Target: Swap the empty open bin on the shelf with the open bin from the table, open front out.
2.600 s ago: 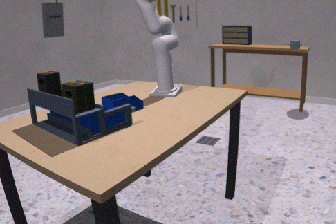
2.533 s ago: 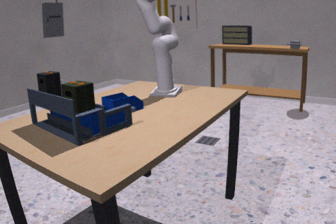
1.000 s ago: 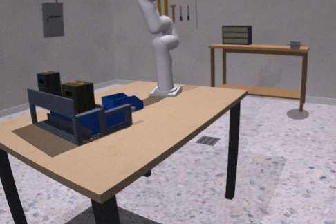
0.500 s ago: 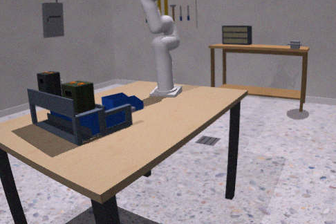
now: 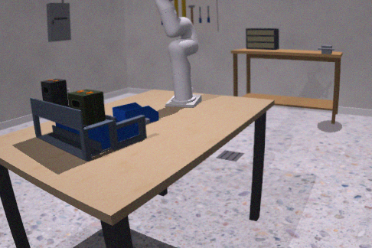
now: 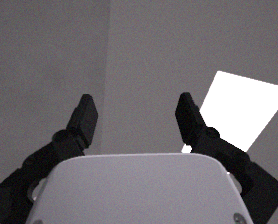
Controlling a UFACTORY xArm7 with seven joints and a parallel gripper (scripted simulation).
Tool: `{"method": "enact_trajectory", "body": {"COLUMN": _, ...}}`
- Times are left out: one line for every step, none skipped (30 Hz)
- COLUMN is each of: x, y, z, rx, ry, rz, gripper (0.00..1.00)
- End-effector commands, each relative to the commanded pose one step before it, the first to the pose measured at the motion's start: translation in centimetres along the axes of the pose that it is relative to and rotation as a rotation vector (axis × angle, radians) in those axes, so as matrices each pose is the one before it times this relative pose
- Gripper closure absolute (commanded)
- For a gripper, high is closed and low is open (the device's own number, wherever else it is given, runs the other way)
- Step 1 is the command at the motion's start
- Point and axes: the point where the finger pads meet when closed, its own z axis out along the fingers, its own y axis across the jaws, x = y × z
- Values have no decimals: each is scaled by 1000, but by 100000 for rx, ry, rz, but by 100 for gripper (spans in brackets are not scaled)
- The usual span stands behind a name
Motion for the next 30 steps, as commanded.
{"method": "enact_trajectory", "body": {"x": -191, "y": -2331, "z": 1384, "rx": 4437, "ry": -1569, "rz": -4676, "gripper": 0}}
{"method": "enact_trajectory", "body": {"x": 0, "y": 0, "z": 0, "rx": 0, "ry": 0, "rz": 0, "gripper": 0}}
{"method": "enact_trajectory", "body": {"x": 0, "y": 0, "z": 0, "rx": 0, "ry": 0, "rz": 0, "gripper": 0}}
{"method": "enact_trajectory", "body": {"x": 0, "y": 0, "z": 0, "rx": 0, "ry": 0, "rz": 0, "gripper": 0}}
{"method": "enact_trajectory", "body": {"x": 0, "y": 0, "z": 0, "rx": 0, "ry": 0, "rz": 0, "gripper": 0}}
{"method": "enact_trajectory", "body": {"x": 0, "y": 0, "z": 0, "rx": 0, "ry": 0, "rz": 0, "gripper": 0}}
{"method": "enact_trajectory", "body": {"x": 0, "y": 0, "z": 0, "rx": 0, "ry": 0, "rz": 0, "gripper": 0}}
{"method": "enact_trajectory", "body": {"x": 0, "y": 0, "z": 0, "rx": 0, "ry": 0, "rz": 0, "gripper": 0}}
{"method": "enact_trajectory", "body": {"x": 0, "y": 0, "z": 0, "rx": 0, "ry": 0, "rz": 0, "gripper": 0}}
{"method": "enact_trajectory", "body": {"x": 0, "y": 0, "z": 0, "rx": 0, "ry": 0, "rz": 0, "gripper": 0}}
{"method": "enact_trajectory", "body": {"x": 0, "y": 0, "z": 0, "rx": 0, "ry": 0, "rz": 0, "gripper": 0}}
{"method": "enact_trajectory", "body": {"x": -36, "y": -1242, "z": 754, "rx": 2443, "ry": -776, "rz": -2631, "gripper": 0}}
{"method": "enact_trajectory", "body": {"x": -35, "y": -1283, "z": 785, "rx": 2546, "ry": -781, "rz": -2681, "gripper": 0}}
{"method": "enact_trajectory", "body": {"x": 0, "y": 0, "z": 0, "rx": 0, "ry": 0, "rz": 0, "gripper": 0}}
{"method": "enact_trajectory", "body": {"x": 0, "y": 0, "z": 0, "rx": 0, "ry": 0, "rz": 0, "gripper": 0}}
{"method": "enact_trajectory", "body": {"x": 0, "y": 0, "z": 0, "rx": 0, "ry": 0, "rz": 0, "gripper": 0}}
{"method": "enact_trajectory", "body": {"x": 0, "y": 0, "z": 0, "rx": 0, "ry": 0, "rz": 0, "gripper": 0}}
{"method": "enact_trajectory", "body": {"x": 0, "y": 0, "z": 0, "rx": 0, "ry": 0, "rz": 0, "gripper": 0}}
{"method": "enact_trajectory", "body": {"x": 0, "y": 0, "z": 0, "rx": 0, "ry": 0, "rz": 0, "gripper": 0}}
{"method": "enact_trajectory", "body": {"x": 0, "y": 0, "z": 0, "rx": 0, "ry": 0, "rz": 0, "gripper": 0}}
{"method": "enact_trajectory", "body": {"x": 0, "y": 0, "z": 0, "rx": 0, "ry": 0, "rz": 0, "gripper": 0}}
{"method": "enact_trajectory", "body": {"x": 0, "y": 0, "z": 0, "rx": 0, "ry": 0, "rz": 0, "gripper": 0}}
{"method": "enact_trajectory", "body": {"x": 0, "y": 0, "z": 0, "rx": 0, "ry": 0, "rz": 0, "gripper": 0}}
{"method": "enact_trajectory", "body": {"x": 0, "y": 0, "z": 0, "rx": 0, "ry": 0, "rz": 0, "gripper": 0}}
{"method": "enact_trajectory", "body": {"x": 0, "y": 0, "z": 0, "rx": 0, "ry": 0, "rz": 0, "gripper": 0}}
{"method": "enact_trajectory", "body": {"x": -35, "y": -1323, "z": 817, "rx": 2651, "ry": -782, "rz": -2727, "gripper": 0}}
{"method": "enact_trajectory", "body": {"x": -33, "y": -1362, "z": 849, "rx": 2755, "ry": -780, "rz": -2768, "gripper": 0}}
{"method": "enact_trajectory", "body": {"x": 0, "y": 0, "z": 0, "rx": 0, "ry": 0, "rz": 0, "gripper": 0}}
{"method": "enact_trajectory", "body": {"x": 0, "y": 0, "z": 0, "rx": 0, "ry": 0, "rz": 0, "gripper": 0}}
{"method": "enact_trajectory", "body": {"x": 0, "y": 0, "z": 0, "rx": 0, "ry": 0, "rz": 0, "gripper": 0}}
